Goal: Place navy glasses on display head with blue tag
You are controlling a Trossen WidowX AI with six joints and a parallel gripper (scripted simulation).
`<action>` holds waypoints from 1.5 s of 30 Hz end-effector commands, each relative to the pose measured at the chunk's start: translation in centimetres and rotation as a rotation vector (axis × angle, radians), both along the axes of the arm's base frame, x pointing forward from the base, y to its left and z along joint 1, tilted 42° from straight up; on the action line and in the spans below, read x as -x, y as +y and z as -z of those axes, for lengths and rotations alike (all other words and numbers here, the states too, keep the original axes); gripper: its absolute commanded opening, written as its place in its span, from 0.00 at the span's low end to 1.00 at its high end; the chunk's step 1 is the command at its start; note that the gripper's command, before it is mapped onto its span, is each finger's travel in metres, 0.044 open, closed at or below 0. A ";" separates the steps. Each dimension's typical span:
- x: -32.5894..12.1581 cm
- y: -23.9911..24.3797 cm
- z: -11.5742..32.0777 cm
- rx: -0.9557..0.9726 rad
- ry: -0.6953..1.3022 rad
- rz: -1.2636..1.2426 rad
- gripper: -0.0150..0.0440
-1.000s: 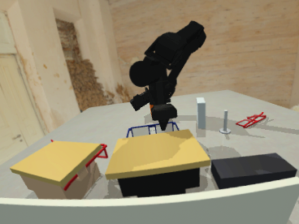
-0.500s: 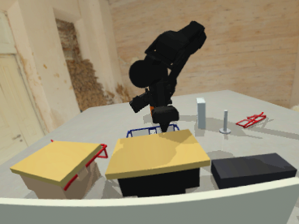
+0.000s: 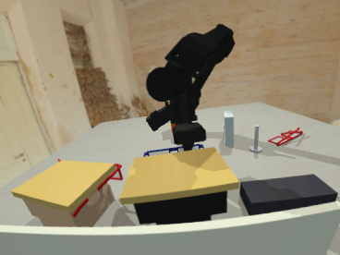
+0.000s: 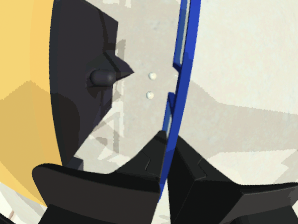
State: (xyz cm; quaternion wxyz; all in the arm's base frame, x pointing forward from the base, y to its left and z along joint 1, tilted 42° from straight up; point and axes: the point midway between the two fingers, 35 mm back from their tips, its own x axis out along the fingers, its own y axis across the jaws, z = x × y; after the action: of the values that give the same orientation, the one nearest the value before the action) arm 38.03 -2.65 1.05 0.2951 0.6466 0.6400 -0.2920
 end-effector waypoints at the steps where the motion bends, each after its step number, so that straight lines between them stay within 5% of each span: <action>1: -0.8 0.0 -0.2 -0.001 -0.005 0.004 0.25; 45: -2.7 0.2 0.0 -0.002 -0.006 0.004 0.25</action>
State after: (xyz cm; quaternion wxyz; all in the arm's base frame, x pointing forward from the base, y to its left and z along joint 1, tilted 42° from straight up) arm 40.63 -2.52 1.04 0.2967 0.6472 0.6391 -0.2910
